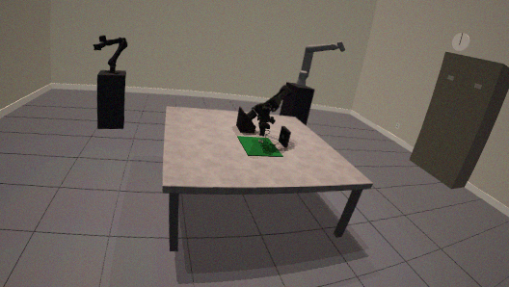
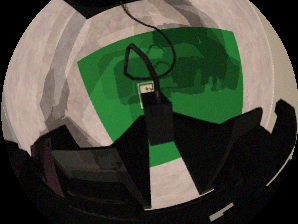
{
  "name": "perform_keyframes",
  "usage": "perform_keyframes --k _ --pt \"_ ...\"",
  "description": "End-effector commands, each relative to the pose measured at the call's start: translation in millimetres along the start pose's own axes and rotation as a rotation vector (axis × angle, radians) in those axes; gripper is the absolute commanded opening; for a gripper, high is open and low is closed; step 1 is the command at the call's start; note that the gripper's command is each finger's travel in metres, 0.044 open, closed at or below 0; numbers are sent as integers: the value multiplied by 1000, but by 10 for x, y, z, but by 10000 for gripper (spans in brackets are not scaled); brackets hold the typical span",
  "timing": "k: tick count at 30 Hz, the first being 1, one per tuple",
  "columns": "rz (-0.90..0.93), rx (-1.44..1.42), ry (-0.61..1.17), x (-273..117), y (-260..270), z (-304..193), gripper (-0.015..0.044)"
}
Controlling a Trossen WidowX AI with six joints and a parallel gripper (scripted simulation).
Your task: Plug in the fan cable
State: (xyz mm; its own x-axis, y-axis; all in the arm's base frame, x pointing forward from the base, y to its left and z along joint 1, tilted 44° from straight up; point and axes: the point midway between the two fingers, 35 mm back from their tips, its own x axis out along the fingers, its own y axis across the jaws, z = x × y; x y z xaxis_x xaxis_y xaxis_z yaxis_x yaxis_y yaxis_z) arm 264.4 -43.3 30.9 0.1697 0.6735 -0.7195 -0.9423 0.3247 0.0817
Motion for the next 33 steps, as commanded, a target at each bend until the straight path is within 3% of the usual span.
perform_keyframes --k 1,5,33 --pt "3 -3 1 33 5 -8 0" --pt "3 -4 0 225 9 -8 0" --pt "3 6 0 233 -5 8 0"
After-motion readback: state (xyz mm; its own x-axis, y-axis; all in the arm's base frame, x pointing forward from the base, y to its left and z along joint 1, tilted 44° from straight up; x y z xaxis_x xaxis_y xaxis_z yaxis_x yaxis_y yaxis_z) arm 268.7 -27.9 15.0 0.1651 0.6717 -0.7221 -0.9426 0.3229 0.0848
